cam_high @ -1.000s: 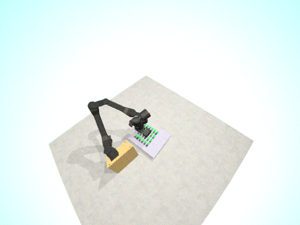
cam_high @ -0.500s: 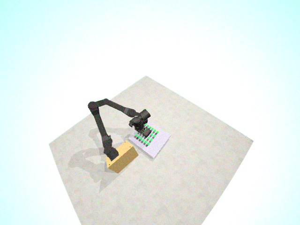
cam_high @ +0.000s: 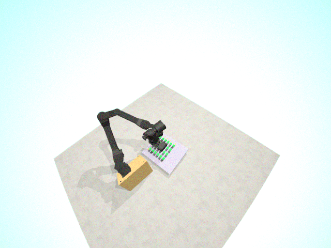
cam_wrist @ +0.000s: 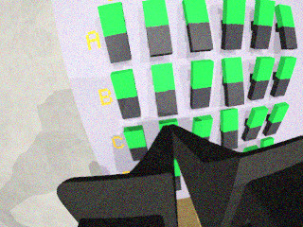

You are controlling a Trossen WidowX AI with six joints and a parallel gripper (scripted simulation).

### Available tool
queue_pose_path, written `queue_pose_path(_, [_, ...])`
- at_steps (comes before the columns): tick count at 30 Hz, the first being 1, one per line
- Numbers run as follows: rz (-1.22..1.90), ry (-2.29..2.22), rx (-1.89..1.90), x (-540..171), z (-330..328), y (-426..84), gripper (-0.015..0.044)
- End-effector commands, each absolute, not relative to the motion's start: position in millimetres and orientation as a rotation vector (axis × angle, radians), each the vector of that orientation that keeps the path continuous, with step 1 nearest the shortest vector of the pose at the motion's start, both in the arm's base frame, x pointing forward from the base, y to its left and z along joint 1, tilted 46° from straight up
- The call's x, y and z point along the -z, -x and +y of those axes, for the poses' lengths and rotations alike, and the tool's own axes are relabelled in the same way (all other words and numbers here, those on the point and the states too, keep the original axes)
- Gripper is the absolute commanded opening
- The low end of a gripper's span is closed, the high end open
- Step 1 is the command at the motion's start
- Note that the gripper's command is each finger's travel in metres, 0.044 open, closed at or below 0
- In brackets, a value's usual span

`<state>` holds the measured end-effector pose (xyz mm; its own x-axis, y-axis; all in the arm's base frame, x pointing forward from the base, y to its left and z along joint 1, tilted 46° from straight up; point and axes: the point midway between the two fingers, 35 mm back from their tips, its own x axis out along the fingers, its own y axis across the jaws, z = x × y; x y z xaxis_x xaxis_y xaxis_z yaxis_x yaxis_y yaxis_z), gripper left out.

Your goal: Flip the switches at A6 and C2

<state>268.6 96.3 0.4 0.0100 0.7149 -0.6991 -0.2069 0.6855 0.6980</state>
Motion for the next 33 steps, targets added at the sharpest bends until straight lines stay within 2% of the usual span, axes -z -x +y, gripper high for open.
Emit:
queue_pose_path(1, [1.390,-0.470,-0.761,1.2,97.2,-267.5,0.0000])
queue_pose_path(9, [1.385,-0.464,-0.760,-1.2,95.2,-268.4,0.0000])
queue_pose_path(15, [1.368,-0.476,-0.750,-43.3,49.9,-264.9,0.0000])
queue_pose_path(24, [1.367,-0.474,-0.748,-24.0,21.0,-282.2,0.0000])
queue_pose_path(33, [1.367,-0.474,-0.749,-23.1,19.8,-282.9,0.0000])
